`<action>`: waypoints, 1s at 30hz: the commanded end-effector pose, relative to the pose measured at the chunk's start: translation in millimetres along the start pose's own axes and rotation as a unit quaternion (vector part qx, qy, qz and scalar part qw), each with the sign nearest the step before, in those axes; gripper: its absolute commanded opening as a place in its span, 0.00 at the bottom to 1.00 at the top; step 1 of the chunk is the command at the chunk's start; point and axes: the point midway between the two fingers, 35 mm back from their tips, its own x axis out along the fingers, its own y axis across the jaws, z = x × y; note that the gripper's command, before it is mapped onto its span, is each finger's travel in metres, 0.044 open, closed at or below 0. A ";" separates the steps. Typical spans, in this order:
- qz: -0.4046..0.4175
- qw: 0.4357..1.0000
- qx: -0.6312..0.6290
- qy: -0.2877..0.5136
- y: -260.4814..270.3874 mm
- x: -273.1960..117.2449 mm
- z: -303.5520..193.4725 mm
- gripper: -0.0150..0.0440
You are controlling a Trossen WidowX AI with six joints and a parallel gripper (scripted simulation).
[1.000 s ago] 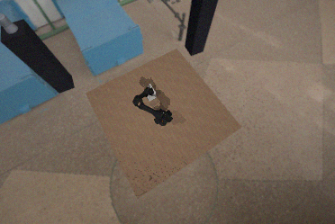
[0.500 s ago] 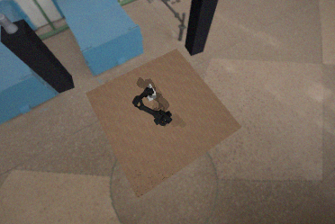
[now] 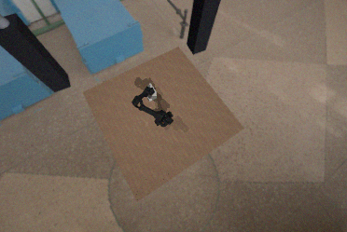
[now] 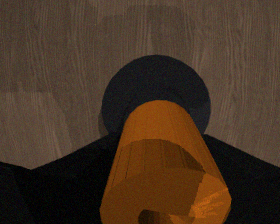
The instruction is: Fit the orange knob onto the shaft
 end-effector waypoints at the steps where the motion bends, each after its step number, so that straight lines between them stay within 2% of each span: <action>1: -0.002 1.000 -0.002 -0.002 -0.1 0.1 0.6 0.25; 30: -0.002 1.000 -0.008 -0.002 -0.4 7.4 -1.9 0.25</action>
